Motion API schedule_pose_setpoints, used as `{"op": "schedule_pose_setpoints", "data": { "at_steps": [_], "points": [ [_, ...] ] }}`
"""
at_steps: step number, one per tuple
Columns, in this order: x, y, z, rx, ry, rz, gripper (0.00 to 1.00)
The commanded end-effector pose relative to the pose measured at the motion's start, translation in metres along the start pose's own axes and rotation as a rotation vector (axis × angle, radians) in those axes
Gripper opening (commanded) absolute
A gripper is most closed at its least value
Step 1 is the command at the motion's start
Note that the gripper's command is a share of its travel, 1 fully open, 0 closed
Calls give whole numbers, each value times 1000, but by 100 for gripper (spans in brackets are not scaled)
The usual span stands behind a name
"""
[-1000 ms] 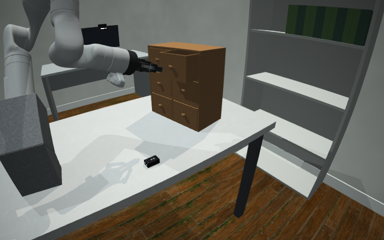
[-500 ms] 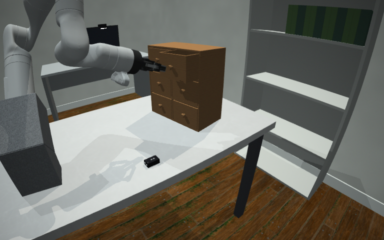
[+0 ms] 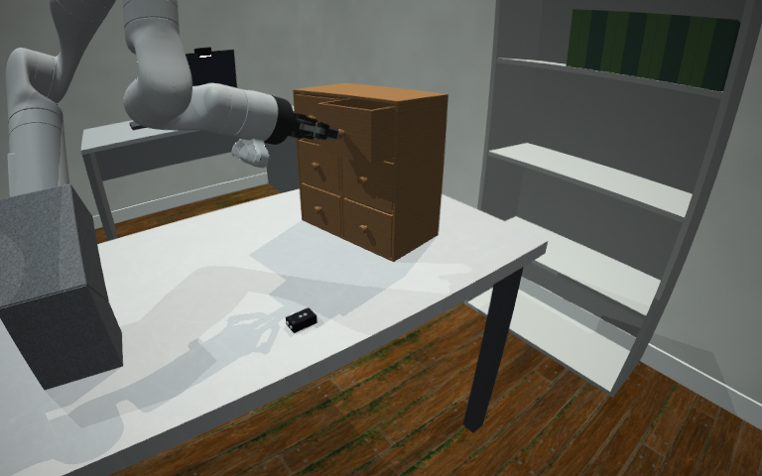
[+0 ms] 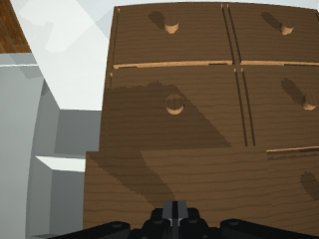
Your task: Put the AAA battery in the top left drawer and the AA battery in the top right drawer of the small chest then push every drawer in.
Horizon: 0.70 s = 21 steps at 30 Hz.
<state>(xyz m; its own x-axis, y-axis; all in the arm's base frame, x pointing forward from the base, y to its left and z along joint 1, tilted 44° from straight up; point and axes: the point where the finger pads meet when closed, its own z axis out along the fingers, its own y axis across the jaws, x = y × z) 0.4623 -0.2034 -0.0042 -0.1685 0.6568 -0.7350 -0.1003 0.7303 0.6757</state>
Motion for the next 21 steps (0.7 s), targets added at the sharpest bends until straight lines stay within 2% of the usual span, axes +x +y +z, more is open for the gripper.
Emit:
{"op": "schedule_pose_setpoints", "data": {
  "at_steps": [1,21],
  "points": [
    [-3,2,6,-5,1,-6,0],
    [-13,2,32,-5,1,-6,0]
  ]
}}
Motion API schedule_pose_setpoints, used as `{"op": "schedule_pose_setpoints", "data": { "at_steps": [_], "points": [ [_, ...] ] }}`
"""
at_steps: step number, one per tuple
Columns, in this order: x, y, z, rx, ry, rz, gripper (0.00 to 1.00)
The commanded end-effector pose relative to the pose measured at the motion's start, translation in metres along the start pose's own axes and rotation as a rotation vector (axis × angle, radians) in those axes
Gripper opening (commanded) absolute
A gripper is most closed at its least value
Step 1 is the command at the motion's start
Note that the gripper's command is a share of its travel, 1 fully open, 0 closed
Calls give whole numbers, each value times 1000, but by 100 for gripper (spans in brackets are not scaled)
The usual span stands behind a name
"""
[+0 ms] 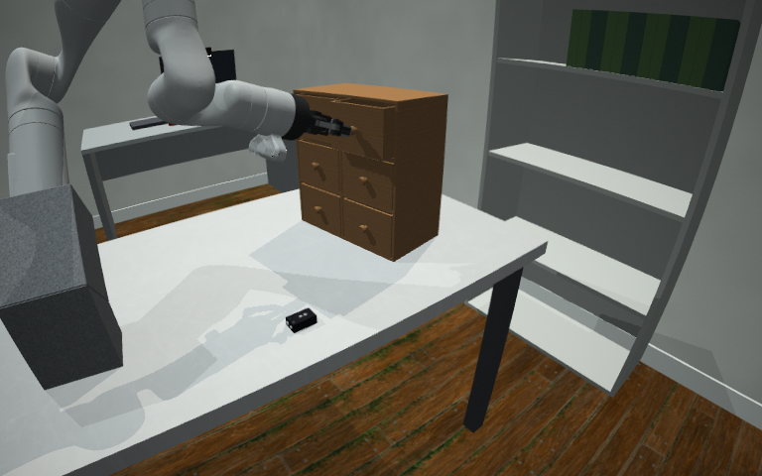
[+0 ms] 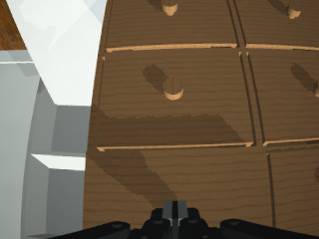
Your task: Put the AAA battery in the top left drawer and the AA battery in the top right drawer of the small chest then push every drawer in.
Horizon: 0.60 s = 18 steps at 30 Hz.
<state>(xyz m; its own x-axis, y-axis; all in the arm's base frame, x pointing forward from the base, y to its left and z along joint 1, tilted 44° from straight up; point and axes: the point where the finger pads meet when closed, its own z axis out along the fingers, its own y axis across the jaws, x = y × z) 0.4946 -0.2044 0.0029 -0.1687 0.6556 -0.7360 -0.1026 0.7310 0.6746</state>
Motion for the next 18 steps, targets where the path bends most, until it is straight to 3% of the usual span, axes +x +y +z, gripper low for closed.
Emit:
{"op": "schedule_pose_setpoints", "data": {
  "at_steps": [1,18],
  "points": [
    [-2,1,3,-3,0,-5,0],
    [-8,1,20,-3,0,-5,0]
  ]
}}
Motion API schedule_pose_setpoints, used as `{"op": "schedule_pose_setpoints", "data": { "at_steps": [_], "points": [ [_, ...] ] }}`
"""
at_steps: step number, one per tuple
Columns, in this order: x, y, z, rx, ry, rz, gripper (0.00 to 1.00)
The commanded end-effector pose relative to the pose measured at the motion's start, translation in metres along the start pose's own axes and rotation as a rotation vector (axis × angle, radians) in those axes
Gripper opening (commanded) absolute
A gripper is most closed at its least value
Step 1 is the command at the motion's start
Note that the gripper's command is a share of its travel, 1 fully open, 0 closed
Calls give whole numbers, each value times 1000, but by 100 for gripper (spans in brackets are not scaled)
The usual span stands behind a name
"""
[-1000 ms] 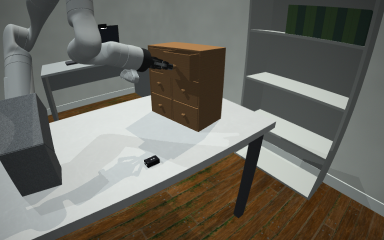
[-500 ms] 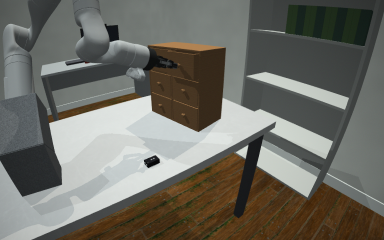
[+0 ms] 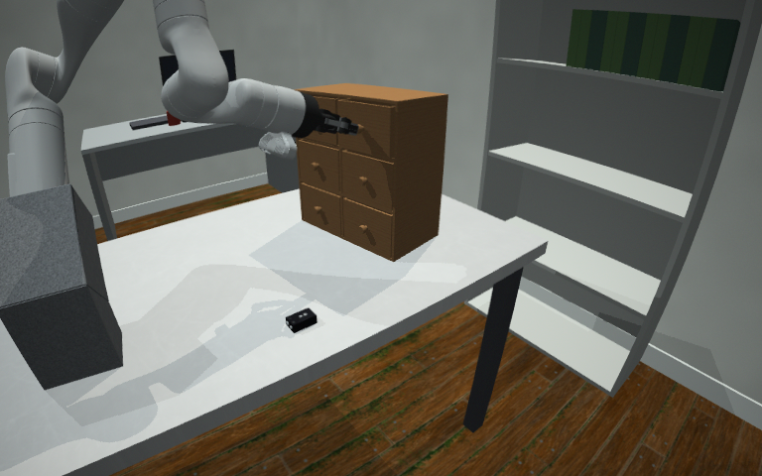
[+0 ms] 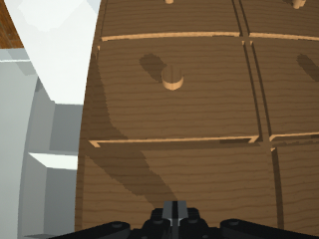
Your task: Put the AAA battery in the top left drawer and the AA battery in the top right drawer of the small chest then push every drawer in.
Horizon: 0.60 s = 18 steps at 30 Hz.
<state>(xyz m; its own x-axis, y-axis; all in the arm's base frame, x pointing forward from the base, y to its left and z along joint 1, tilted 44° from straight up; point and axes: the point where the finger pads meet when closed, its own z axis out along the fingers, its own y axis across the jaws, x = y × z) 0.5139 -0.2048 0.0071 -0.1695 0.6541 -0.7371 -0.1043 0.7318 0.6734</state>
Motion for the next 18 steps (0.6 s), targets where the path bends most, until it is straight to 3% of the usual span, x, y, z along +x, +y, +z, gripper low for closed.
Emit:
{"op": "schedule_pose_setpoints", "data": {
  "at_steps": [1,18],
  "points": [
    [-2,0,2,-1,-1,-3,0],
    [-3,0,6,-1,-1,-3,0]
  ]
}}
